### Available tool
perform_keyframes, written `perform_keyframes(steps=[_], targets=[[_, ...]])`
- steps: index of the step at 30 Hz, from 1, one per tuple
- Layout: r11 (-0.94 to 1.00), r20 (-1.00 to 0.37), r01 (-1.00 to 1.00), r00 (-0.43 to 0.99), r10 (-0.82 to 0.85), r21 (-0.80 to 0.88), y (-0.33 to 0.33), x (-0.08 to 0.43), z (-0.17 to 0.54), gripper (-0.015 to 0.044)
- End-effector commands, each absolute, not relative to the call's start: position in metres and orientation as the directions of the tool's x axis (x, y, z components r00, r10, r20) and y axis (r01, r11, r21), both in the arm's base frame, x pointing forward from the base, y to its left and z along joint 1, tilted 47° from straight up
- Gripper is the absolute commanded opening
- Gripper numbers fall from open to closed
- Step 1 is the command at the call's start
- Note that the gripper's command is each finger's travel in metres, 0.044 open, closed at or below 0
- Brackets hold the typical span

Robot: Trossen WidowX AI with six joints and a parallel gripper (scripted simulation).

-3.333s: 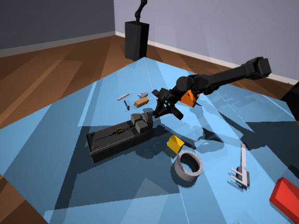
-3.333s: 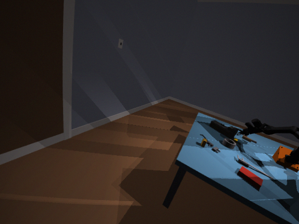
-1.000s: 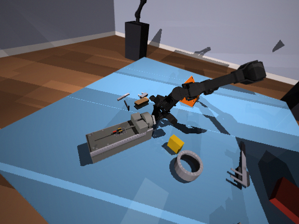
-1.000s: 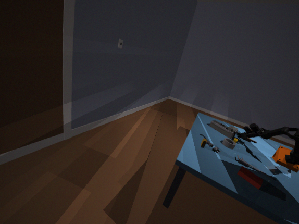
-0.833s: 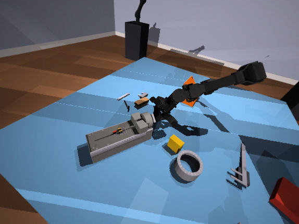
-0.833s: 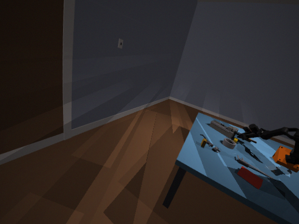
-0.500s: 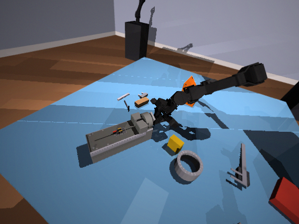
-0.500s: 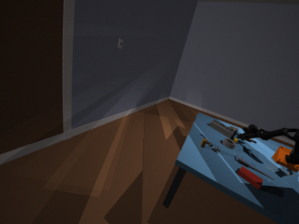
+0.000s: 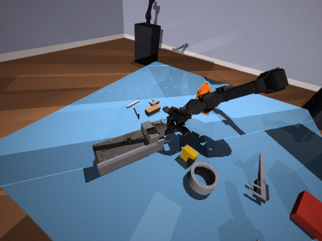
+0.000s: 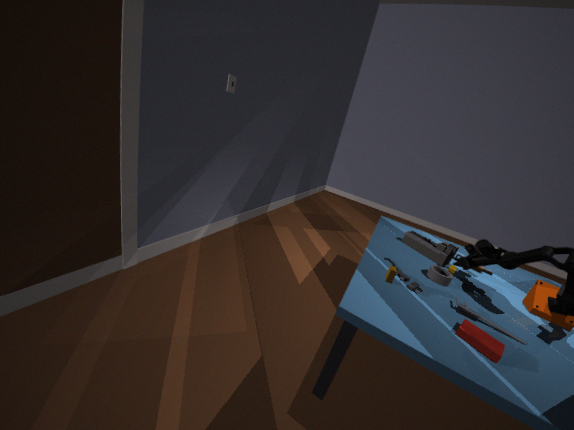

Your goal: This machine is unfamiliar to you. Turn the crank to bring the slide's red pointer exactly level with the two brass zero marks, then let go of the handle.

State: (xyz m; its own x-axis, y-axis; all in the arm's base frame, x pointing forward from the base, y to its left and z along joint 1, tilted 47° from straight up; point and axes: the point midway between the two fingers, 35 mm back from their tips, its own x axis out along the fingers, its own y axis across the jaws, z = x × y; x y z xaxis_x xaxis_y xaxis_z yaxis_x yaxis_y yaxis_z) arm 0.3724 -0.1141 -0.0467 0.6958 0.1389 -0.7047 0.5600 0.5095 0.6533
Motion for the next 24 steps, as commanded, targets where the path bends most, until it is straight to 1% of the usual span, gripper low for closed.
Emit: perform_keyframes(steps=[1,24], targets=[[0.518,-0.694,0.54,0.703,0.157,0.664,-0.1079,0.3779,-0.0424,0.0],[0.517,-0.694,0.54,0.703,0.157,0.664,-0.1053,0.3812,-0.037,0.0]])
